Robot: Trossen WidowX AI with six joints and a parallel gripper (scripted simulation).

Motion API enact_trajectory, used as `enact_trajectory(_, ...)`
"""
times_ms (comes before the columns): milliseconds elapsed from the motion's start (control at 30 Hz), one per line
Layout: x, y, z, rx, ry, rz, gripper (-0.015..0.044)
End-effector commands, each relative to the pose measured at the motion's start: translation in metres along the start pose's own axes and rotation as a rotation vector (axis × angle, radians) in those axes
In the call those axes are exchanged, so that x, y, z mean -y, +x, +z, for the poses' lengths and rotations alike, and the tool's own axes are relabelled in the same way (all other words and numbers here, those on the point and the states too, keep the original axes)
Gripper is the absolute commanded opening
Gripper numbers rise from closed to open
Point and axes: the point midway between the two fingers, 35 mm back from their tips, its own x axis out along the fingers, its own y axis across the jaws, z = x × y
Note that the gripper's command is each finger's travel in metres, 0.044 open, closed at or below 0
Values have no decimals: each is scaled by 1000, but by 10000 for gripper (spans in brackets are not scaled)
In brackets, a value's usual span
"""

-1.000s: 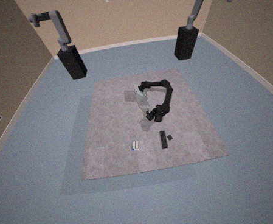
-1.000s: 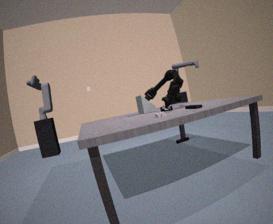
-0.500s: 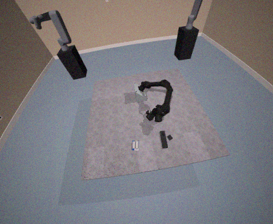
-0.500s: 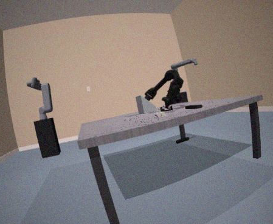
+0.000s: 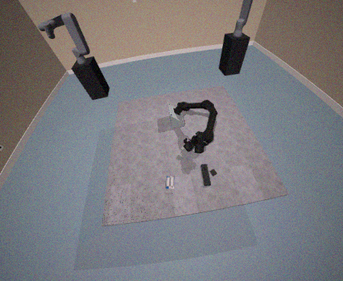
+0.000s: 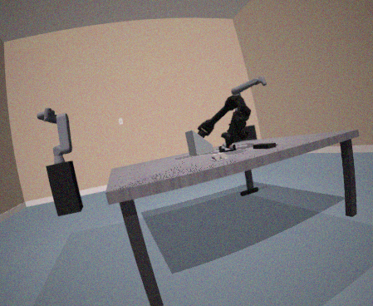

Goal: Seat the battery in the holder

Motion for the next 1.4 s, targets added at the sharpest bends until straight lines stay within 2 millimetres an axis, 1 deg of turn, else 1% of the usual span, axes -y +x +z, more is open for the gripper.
enact_trajectory(0, 0, -3, 5, 15, -9, -5, 81)
enact_trajectory(267, 0, -2, 5, 17, -9, -5, 81)
enact_trajectory(1367, 6, 6, 2, 209, -10, -5, 81)
